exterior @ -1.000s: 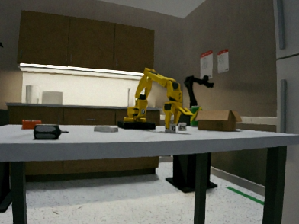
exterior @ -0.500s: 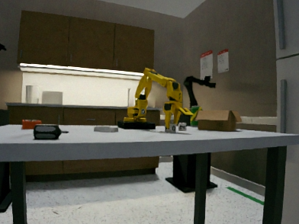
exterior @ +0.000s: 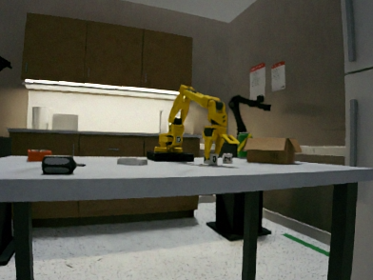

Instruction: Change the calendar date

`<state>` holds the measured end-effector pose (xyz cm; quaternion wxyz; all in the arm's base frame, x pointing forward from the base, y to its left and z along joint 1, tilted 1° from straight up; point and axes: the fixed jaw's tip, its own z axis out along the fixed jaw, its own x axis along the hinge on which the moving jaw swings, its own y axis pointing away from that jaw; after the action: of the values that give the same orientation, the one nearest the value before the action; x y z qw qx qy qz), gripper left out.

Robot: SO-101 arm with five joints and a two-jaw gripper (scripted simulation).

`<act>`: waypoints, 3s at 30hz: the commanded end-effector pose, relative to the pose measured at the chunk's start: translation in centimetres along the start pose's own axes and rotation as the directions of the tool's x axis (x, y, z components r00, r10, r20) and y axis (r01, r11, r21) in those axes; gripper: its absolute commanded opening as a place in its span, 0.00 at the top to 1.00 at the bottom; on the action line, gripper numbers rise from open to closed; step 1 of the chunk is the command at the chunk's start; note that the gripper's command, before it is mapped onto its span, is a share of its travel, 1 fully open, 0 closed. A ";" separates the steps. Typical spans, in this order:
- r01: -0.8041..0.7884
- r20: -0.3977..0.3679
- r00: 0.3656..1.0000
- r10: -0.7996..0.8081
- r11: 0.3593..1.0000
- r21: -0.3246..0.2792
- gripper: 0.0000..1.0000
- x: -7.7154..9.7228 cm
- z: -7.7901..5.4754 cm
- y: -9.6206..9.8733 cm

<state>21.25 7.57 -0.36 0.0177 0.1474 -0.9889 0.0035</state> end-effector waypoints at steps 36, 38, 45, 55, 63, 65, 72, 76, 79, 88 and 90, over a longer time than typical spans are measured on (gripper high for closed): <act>-0.006 0.221 0.975 0.007 1.000 -0.006 1.00 -0.6 -3.5 0.1; -0.008 0.270 0.963 0.010 1.000 -0.007 1.00 -0.6 -3.4 0.0; -0.013 0.391 0.920 0.016 1.000 -0.011 1.00 -0.5 -3.3 0.0; -0.014 0.413 0.911 0.018 1.000 -0.012 1.00 -0.4 -3.3 0.0; -0.015 0.485 0.874 0.021 1.000 -0.015 1.00 -0.7 -3.1 -0.1; -0.016 0.522 0.853 0.022 1.000 -0.016 1.00 -0.8 -3.0 -0.1; -0.018 0.620 0.784 0.026 1.000 -0.020 1.00 -0.9 -3.0 -0.1; -0.018 0.683 0.730 0.029 1.000 -0.023 1.00 -0.8 -3.1 -0.2; -0.018 0.712 0.701 0.031 1.000 -0.025 1.00 -0.8 -3.2 -0.2; -0.019 0.728 0.685 0.031 0.999 -0.026 1.00 -0.7 -3.3 -0.2; -0.019 0.729 0.684 0.031 0.999 -0.026 1.00 -0.7 -3.3 -0.2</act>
<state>22.23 7.83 2.86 -0.3718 0.1303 -0.9171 -0.0617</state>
